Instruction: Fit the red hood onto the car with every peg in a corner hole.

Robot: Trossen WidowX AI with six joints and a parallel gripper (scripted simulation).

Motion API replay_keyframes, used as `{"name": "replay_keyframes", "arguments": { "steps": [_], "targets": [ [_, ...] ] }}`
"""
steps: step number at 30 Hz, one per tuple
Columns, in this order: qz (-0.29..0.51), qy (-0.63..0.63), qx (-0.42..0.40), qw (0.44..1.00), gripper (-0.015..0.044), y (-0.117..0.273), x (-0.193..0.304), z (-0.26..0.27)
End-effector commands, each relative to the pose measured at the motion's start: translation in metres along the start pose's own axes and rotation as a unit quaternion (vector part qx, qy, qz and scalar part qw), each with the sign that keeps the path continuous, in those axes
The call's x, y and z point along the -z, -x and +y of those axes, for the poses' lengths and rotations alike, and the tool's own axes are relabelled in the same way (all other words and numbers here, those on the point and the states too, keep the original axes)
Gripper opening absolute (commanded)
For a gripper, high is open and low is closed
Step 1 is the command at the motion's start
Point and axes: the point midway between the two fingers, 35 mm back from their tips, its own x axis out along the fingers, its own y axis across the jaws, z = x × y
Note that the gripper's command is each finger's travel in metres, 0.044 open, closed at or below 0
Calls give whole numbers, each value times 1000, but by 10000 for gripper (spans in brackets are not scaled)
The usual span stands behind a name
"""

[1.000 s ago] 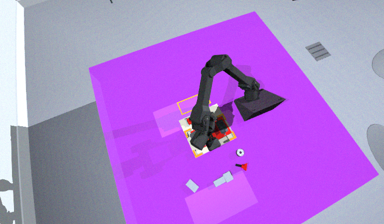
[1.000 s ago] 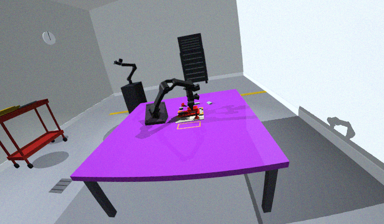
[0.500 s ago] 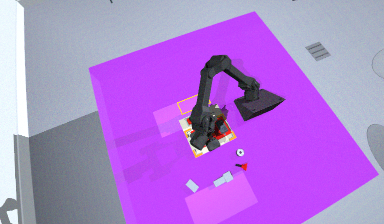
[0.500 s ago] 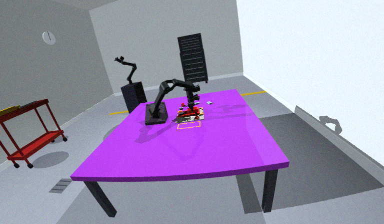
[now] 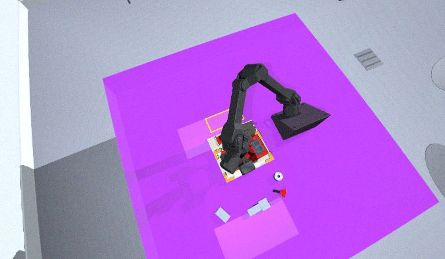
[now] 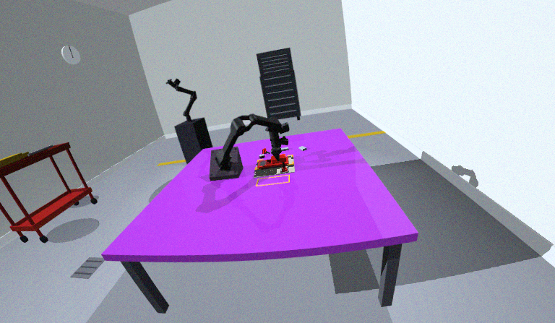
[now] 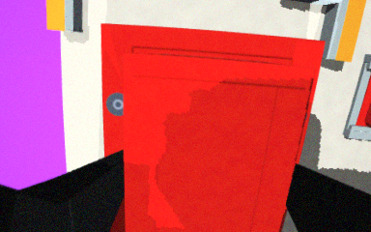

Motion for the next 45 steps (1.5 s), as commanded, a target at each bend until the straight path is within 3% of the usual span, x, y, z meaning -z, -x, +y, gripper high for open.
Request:
{"name": "replay_keyframes", "arguments": {
  "steps": [1,13,17,23,45],
  "targets": [
    [0,0,0,1000,131,0,0,0],
    [0,0,0,1000,440,0,0,0],
    [0,0,-1,1000,440,13,-1,1],
    [1,0,-3,1000,440,69,0,0],
    [1,0,-3,1000,440,71,0,0]
  ]
}}
